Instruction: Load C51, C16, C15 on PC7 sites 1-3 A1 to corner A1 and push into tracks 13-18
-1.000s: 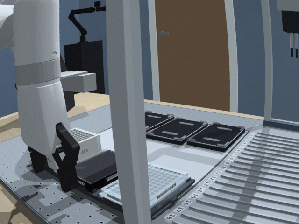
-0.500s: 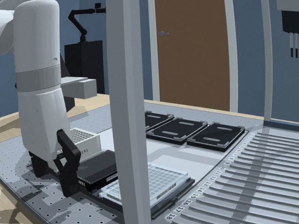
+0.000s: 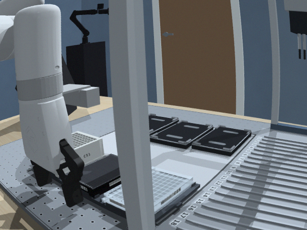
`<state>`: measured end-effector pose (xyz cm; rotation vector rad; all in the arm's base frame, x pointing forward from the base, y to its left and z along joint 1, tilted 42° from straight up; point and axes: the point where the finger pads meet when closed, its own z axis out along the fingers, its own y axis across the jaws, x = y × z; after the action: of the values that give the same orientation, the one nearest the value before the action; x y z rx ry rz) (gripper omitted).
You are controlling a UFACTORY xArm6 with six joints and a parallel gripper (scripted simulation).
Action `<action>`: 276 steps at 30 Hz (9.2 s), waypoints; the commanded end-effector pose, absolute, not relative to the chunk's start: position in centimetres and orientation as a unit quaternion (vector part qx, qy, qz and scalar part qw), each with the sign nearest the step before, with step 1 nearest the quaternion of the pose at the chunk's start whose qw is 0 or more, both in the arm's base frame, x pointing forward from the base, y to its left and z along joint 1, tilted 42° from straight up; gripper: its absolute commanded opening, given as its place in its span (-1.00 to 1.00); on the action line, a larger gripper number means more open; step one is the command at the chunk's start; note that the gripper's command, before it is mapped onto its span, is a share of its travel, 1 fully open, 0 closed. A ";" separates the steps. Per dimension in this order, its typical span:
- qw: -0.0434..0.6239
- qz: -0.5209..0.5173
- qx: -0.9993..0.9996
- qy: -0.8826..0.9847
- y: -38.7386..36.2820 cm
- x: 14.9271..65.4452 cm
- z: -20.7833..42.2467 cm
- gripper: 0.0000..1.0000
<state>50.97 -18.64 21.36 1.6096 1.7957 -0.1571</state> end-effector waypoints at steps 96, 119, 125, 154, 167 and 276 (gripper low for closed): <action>0.356 -0.060 0.622 0.695 -16.7 51.6 18.9 1.00; 0.356 -0.060 0.622 0.695 -15.9 51.6 18.3 1.00; 0.356 -0.060 0.622 0.695 -15.7 51.6 18.2 1.00; 0.356 -0.060 0.622 0.695 -15.9 51.6 18.4 1.00; 0.356 -0.060 0.622 0.695 -16.6 51.6 18.9 1.00; 0.356 -0.060 0.622 0.694 -15.5 48.6 25.8 1.00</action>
<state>48.72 -15.80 25.34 1.6096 1.7956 -0.1572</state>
